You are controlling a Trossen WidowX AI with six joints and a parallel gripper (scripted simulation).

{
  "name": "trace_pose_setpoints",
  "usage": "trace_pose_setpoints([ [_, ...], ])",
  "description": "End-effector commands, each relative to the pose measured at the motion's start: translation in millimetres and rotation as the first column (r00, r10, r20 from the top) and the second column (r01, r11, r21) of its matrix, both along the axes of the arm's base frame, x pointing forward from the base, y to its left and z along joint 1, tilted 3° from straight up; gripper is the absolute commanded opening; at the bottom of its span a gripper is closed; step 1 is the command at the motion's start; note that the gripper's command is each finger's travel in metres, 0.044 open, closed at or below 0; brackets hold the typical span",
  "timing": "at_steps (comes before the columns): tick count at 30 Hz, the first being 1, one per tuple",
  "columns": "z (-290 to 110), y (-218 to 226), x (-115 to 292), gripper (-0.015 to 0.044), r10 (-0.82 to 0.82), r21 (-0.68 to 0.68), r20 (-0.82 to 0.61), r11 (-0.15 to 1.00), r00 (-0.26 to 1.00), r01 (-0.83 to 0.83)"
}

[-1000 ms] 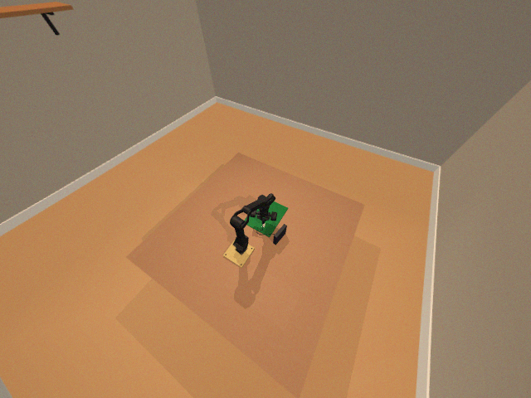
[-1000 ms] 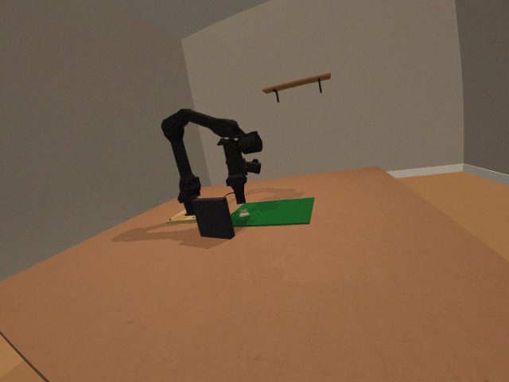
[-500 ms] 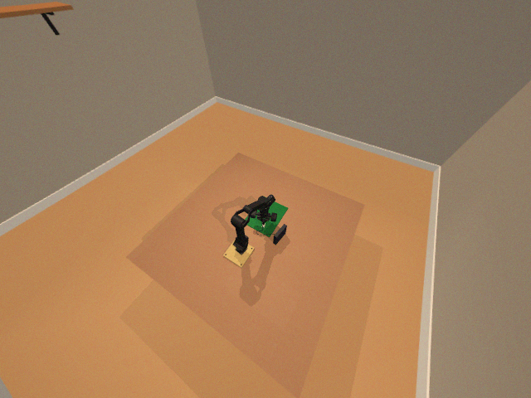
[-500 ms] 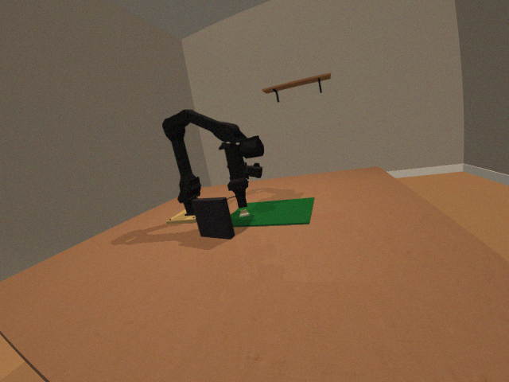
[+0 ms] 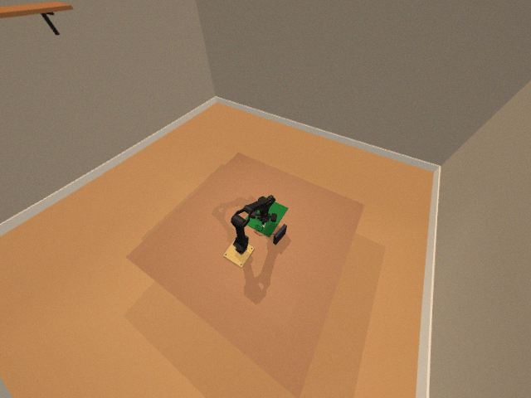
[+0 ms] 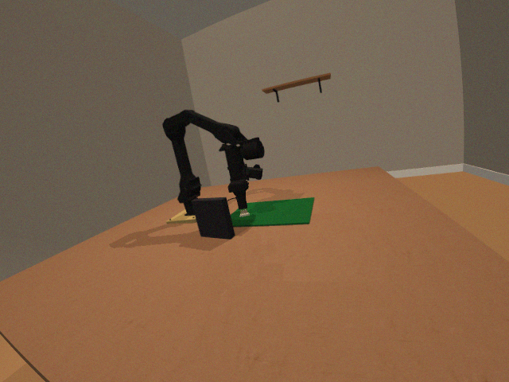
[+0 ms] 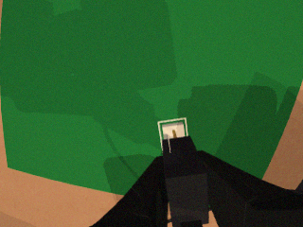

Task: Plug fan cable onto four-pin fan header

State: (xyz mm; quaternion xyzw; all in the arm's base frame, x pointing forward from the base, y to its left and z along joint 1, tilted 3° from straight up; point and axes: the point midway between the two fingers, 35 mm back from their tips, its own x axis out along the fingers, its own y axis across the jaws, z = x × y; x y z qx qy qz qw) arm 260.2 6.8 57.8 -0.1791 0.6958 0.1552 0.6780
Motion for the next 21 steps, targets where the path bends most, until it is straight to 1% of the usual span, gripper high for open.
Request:
trace_pose_setpoints([
  [1,-0.7,-0.8,0.4,0.0,0.006,-0.004,0.002,1.0,1.0,-0.006],
  [21,-5.2,-1.3,0.1,0.0,0.007,-0.004,0.002,1.0,1.0,-0.007],
])
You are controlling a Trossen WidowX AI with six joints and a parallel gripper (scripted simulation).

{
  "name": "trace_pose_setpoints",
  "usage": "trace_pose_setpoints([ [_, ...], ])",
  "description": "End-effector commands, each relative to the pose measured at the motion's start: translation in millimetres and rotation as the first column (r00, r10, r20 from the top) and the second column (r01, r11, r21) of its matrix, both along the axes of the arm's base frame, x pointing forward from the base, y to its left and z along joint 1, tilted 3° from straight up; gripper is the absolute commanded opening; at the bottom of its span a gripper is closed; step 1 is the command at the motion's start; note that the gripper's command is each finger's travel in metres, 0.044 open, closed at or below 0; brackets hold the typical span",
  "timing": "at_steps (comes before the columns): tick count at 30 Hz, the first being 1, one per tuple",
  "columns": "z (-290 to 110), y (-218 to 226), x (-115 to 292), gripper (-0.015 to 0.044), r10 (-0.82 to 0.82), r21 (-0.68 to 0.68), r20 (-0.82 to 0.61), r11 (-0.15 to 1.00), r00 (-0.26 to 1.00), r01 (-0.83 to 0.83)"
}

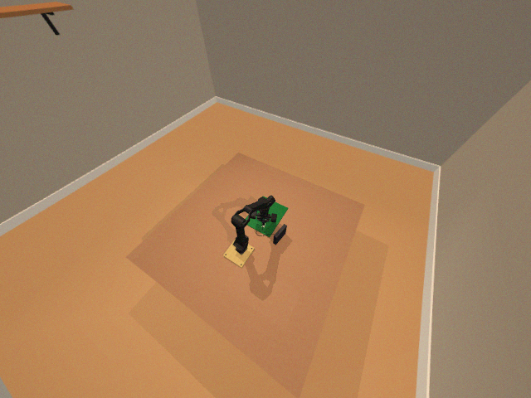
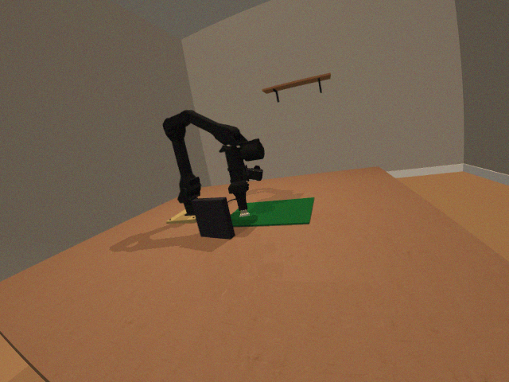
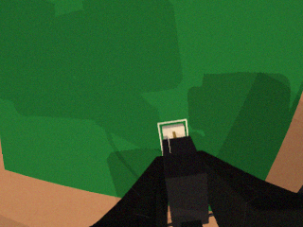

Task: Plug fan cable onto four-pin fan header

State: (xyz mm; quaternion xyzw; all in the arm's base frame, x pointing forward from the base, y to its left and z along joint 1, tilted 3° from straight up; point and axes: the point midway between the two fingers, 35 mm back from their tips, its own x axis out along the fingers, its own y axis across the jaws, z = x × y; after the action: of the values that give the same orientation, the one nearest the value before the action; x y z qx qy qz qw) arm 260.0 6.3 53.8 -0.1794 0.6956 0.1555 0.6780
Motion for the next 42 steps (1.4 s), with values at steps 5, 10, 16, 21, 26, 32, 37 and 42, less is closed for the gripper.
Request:
trace_pose_setpoints([
  [5,-2.3,-0.9,0.3,0.0,0.006,-0.004,0.001,1.0,1.0,-0.006],
  [10,-3.3,-0.9,0.3,0.0,0.006,-0.004,0.001,1.0,1.0,-0.006],
  [16,-4.0,-0.9,0.3,0.0,0.006,-0.004,0.001,1.0,1.0,-0.006],
  [21,-7.1,-1.1,0.3,0.0,0.006,-0.004,0.001,1.0,1.0,-0.006],
  [26,-10.4,-1.2,0.3,0.0,0.006,-0.004,0.001,1.0,1.0,-0.006],
  [32,-13.8,-1.3,0.2,0.0,0.006,-0.004,0.001,1.0,1.0,-0.006],
  [37,-16.8,-1.5,0.1,0.0,0.006,-0.004,0.001,1.0,1.0,-0.006],
  [42,-19.3,-1.6,0.1,0.0,0.006,-0.004,0.001,1.0,1.0,-0.006],
])
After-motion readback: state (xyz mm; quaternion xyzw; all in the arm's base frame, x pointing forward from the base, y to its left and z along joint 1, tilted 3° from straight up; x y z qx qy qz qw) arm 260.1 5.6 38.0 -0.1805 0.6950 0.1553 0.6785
